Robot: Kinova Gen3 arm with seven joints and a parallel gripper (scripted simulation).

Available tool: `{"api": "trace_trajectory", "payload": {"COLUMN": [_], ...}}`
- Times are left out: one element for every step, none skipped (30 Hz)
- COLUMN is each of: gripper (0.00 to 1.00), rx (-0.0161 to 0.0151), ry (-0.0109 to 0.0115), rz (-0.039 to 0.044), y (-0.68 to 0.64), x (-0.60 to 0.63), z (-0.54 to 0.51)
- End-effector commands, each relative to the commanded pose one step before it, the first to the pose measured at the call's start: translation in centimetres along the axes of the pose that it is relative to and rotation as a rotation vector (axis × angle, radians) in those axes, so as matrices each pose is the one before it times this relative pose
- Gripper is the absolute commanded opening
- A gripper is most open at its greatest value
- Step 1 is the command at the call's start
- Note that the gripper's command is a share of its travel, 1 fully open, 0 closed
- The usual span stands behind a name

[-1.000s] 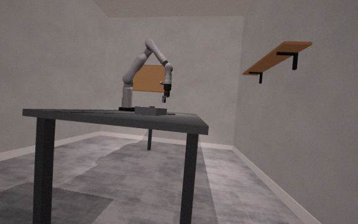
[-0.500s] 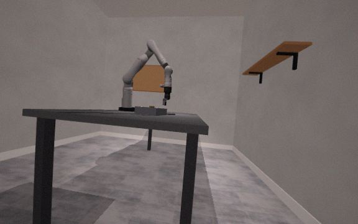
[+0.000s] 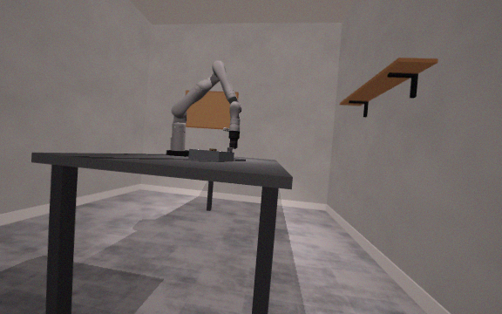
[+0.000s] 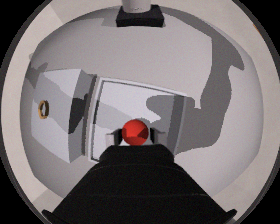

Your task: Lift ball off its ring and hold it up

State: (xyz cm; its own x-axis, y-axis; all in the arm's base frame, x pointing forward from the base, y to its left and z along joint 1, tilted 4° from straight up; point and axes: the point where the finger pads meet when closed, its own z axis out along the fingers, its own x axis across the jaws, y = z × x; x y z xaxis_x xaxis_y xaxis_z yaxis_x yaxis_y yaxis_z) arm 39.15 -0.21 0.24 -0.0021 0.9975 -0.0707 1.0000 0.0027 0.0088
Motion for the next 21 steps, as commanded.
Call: {"api": "trace_trajectory", "payload": {"gripper": [1.0, 1.0, 1.0, 1.0, 1.0, 1.0, 1.0, 1.0, 1.0, 1.0, 1.0, 1.0, 1.0, 1.0, 0.0, 0.0, 0.0, 0.0, 0.0, 0.0, 0.0], "rx": [0.01309, 0.0, 0.0, 0.0, 0.0, 0.0, 0.0, 0.0, 0.0, 0.0, 0.0, 0.0, 0.0, 0.0, 0.0, 0.0, 0.0, 0.0, 0.0, 0.0, 0.0], "ry": [-0.00279, 0.0, 0.0, 0.0, 0.0, 0.0, 0.0, 0.0, 0.0, 0.0, 0.0, 0.0, 0.0, 0.0, 0.0, 0.0, 0.0, 0.0, 0.0, 0.0, 0.0], "rz": [0.00308, 0.00001, 0.0, 0.0, 0.0, 0.0, 0.0, 0.0, 0.0, 0.0, 0.0, 0.0, 0.0, 0.0, 0.0, 0.0, 0.0, 0.0, 0.0, 0.0, 0.0], "y": [-0.389, -0.001, 0.0, 0.0, 0.0, 0.0, 0.0, 0.0, 0.0, 0.0, 0.0, 0.0, 0.0, 0.0, 0.0, 0.0, 0.0, 0.0, 0.0, 0.0, 0.0], "x": [-0.179, 0.0, 0.0, 0.0, 0.0, 0.0, 0.0, 0.0, 0.0, 0.0, 0.0, 0.0, 0.0, 0.0, 0.0, 0.0, 0.0, 0.0, 0.0, 0.0, 0.0], "z": [0.754, 0.024, 0.004, 0.0, 0.0, 0.0, 0.0, 0.0, 0.0, 0.0, 0.0, 0.0, 0.0, 0.0, 0.0, 0.0, 0.0, 0.0, 0.0, 0.0, 0.0]}}
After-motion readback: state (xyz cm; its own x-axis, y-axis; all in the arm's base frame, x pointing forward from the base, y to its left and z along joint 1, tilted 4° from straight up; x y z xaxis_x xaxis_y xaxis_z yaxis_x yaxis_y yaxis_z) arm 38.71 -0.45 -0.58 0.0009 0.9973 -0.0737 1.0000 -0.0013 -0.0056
